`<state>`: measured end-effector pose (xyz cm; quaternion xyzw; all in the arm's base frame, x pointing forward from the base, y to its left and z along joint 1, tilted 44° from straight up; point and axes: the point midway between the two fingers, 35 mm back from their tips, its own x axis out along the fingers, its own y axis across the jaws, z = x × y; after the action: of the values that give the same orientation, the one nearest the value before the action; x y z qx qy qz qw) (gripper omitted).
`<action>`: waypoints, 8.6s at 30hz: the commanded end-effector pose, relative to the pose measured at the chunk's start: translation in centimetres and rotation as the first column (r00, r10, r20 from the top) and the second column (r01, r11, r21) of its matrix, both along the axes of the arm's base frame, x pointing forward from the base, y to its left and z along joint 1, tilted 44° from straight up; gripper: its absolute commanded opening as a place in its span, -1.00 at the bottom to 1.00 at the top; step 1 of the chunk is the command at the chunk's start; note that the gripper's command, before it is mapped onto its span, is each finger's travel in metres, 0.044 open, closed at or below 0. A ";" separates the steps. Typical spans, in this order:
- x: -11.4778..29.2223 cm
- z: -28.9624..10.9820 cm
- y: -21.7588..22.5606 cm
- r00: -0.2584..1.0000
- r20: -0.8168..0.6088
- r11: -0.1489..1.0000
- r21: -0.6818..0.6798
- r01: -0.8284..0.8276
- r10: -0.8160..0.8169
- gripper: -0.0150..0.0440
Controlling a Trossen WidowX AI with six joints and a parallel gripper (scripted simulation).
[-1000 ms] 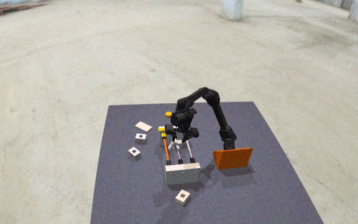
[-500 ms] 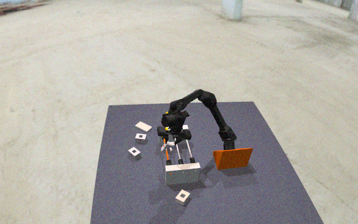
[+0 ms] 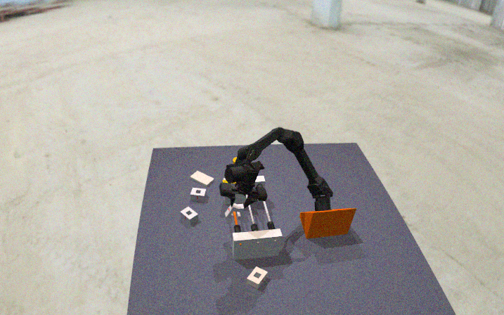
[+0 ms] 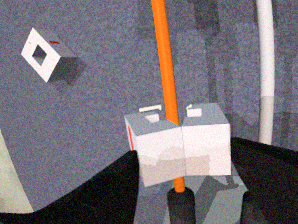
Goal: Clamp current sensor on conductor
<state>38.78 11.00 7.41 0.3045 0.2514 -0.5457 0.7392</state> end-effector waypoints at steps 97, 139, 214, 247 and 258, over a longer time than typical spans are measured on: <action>1.8 -1.3 -1.4 0.980 -0.147 0.991 -0.028 0.131 -0.134 0.75; 2.2 -5.6 -5.0 0.981 -0.136 0.991 -0.020 0.136 -0.137 0.98; 2.2 -5.6 -5.0 0.981 -0.136 0.991 -0.020 0.136 -0.137 -0.49; 2.2 -4.4 -3.8 1.000 0.006 1.000 -0.007 -0.005 0.005 -0.49; 2.2 -4.4 -3.8 1.000 0.006 1.000 -0.007 -0.005 0.005 -0.49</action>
<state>40.95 5.81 2.86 0.2979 0.2438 -0.5585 0.7347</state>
